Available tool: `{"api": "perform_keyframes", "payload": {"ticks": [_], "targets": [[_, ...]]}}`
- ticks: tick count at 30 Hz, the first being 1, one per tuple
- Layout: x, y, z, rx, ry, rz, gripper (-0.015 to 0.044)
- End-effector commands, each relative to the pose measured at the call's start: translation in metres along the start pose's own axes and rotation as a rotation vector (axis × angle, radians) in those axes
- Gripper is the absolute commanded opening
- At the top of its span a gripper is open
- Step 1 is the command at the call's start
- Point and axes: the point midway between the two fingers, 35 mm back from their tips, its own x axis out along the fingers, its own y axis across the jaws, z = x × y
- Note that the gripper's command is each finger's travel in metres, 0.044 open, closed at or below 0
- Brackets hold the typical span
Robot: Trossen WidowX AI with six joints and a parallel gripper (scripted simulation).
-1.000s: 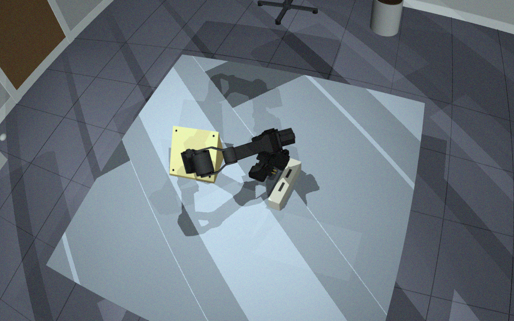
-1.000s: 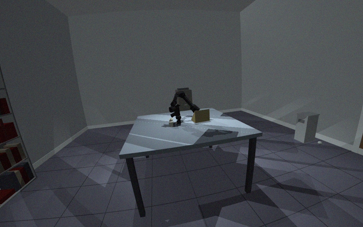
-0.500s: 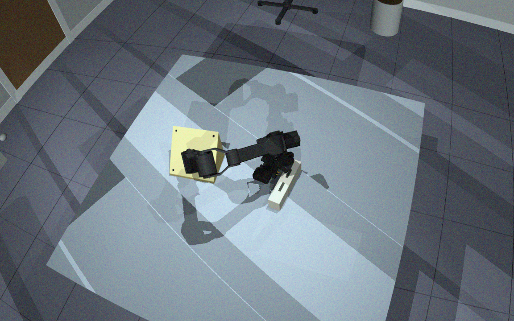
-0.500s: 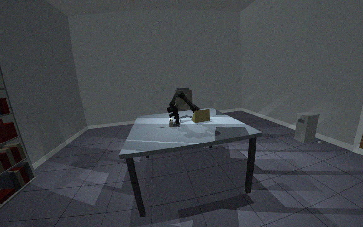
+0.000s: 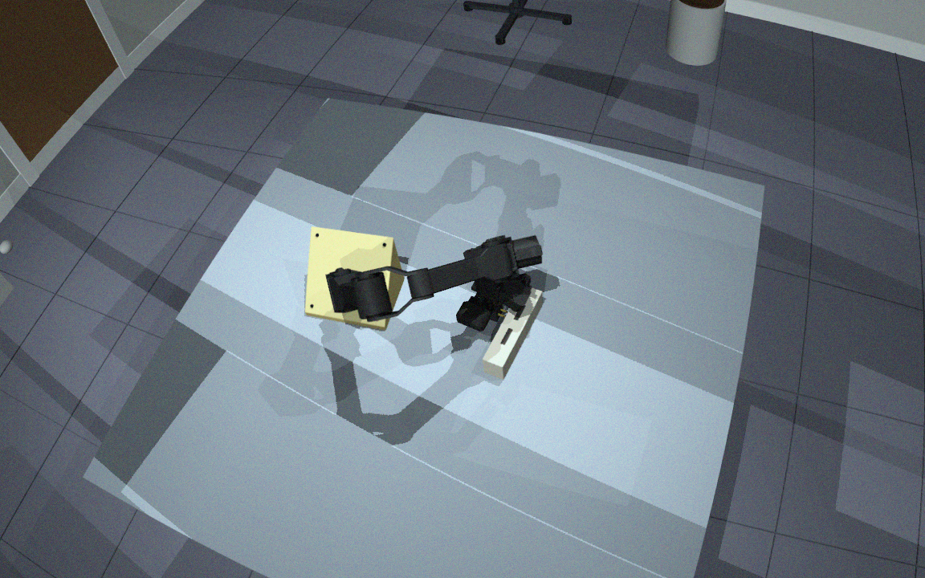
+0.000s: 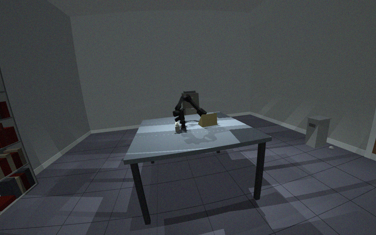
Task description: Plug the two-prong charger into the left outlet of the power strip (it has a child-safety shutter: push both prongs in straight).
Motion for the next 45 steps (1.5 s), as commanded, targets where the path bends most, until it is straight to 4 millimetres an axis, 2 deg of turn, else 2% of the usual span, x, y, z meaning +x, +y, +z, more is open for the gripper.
{"api": "perform_keyframes", "payload": {"ticks": [1,45], "targets": [[0.000,-0.001,0.001,-0.004,-0.003,-0.004,0.0000],[-0.001,-0.001,0.012,-0.003,-0.003,-0.004,0.0000]]}}
